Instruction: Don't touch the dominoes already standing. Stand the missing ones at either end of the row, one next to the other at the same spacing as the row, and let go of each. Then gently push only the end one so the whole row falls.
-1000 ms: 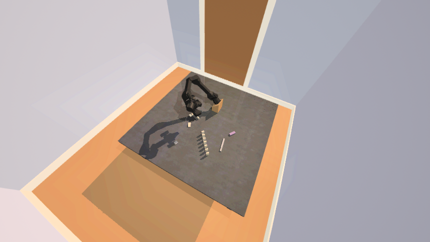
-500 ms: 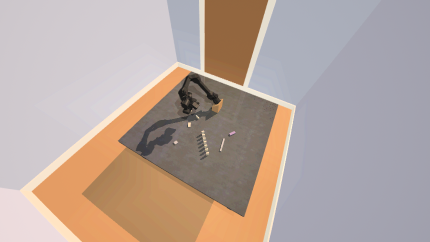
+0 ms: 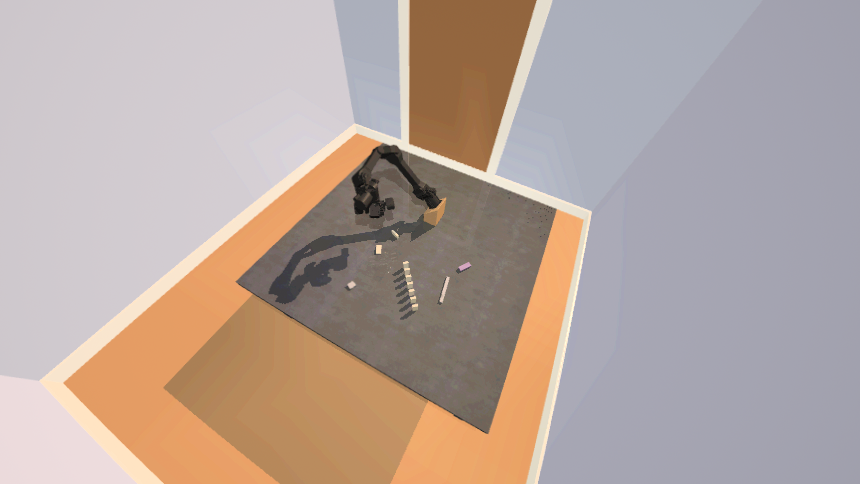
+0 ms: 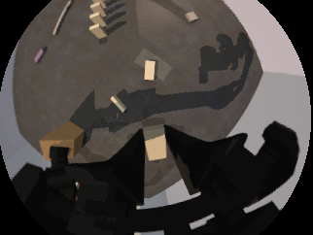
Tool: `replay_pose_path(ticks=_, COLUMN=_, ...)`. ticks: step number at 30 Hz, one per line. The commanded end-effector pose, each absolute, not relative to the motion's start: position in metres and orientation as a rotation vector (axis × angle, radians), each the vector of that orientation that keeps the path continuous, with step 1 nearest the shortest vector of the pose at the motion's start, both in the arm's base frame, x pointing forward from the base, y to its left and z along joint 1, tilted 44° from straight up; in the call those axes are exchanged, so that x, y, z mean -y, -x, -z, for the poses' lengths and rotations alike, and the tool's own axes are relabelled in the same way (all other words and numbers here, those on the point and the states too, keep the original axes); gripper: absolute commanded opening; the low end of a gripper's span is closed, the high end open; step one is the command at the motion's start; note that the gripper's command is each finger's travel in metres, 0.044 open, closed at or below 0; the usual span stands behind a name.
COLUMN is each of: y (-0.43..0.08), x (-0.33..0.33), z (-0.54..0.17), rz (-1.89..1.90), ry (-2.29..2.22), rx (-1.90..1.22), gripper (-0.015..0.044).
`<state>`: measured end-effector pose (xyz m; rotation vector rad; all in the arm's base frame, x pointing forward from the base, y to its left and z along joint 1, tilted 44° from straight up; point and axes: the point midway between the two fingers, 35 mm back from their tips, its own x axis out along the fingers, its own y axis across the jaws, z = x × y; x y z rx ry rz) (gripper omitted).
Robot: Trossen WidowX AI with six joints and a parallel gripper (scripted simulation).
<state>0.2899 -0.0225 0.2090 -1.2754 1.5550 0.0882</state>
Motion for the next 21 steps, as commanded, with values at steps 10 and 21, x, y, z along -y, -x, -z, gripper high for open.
replay_pose_path(ticks=10, y=-0.282, x=0.042, z=-0.228, rz=0.322, ry=0.866, rx=-1.441, gripper=0.0107)
replay_pose_path(ticks=21, y=-0.283, x=0.047, z=-0.203, rz=0.223, ry=0.697, rx=-1.422, gripper=0.0107)
